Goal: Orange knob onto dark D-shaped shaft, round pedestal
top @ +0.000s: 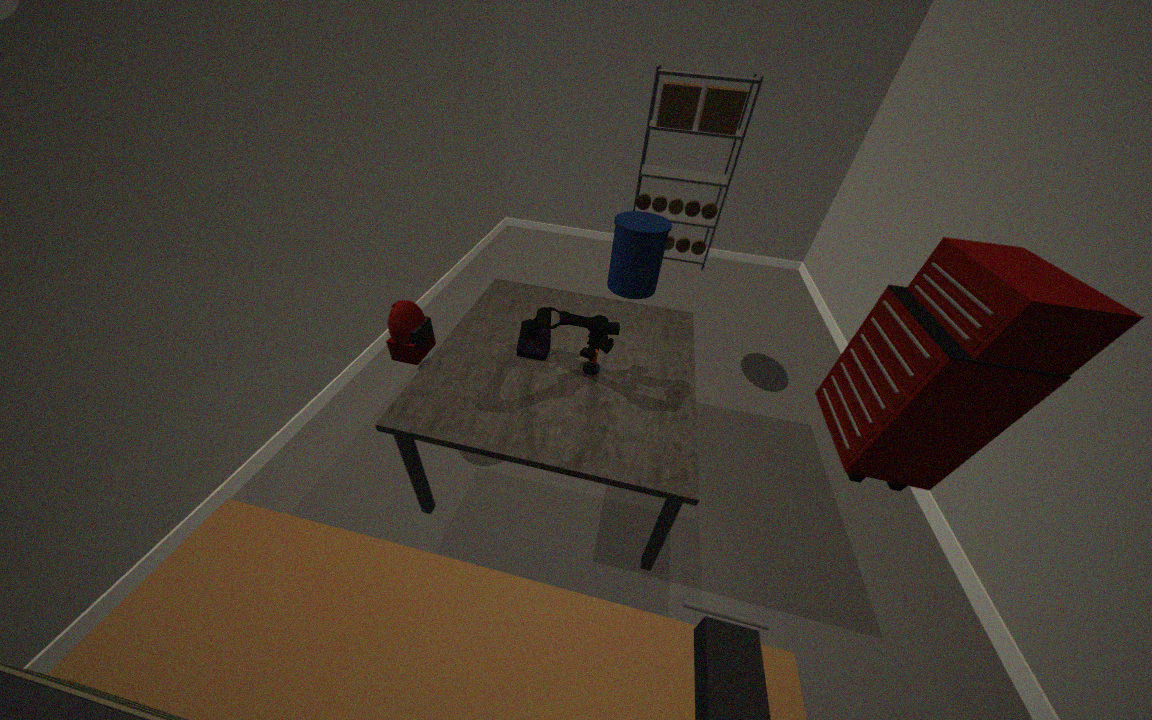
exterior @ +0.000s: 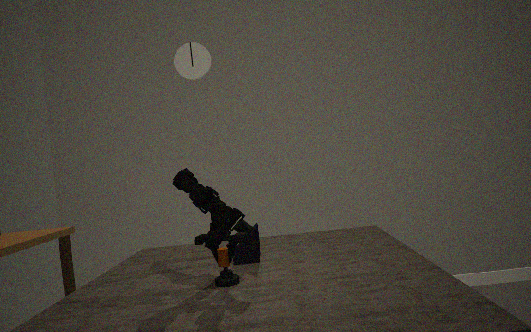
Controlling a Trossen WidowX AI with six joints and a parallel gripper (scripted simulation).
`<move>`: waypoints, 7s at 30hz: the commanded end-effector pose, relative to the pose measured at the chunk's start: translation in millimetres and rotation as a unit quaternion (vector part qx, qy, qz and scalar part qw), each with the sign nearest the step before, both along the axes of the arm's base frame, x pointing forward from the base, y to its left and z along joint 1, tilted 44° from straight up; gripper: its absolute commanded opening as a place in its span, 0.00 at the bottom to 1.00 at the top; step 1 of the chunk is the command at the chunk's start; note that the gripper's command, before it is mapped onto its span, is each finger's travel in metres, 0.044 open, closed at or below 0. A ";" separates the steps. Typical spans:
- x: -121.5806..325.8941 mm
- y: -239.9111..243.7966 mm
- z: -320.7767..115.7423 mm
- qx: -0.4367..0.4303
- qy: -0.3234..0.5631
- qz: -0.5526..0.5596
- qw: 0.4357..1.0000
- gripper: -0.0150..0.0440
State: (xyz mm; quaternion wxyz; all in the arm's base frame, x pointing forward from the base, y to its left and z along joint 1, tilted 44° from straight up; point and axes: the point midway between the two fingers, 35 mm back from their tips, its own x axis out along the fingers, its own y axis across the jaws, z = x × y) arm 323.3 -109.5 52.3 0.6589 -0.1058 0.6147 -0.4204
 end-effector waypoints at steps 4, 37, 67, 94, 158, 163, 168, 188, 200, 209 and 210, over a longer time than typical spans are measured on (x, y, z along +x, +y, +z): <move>-1.6 -0.1 -0.7 -0.001 0.001 0.001 1.000 0.25; 0.1 1.8 -0.6 -0.013 -0.071 -0.074 0.995 0.25; -1.7 0.2 -3.6 -0.013 -0.071 -0.074 0.995 0.25; -1.7 1.0 -4.1 -0.024 -0.141 -0.148 0.978 0.25; -1.7 1.9 -2.8 -0.027 -0.159 -0.167 0.973 0.25; -2.0 1.1 -2.1 -0.027 -0.159 -0.167 0.973 0.25; -1.1 1.0 -1.3 -0.027 -0.159 -0.167 0.973 0.25; -2.2 0.1 -3.6 -0.027 -0.159 -0.167 0.973 0.25; -1.7 4.2 -1.4 -0.029 -0.176 -0.185 0.966 0.25; -1.6 1.6 -2.1 -0.029 -0.176 -0.185 0.966 0.25; -1.6 1.2 -2.4 -0.029 -0.176 -0.185 0.966 0.25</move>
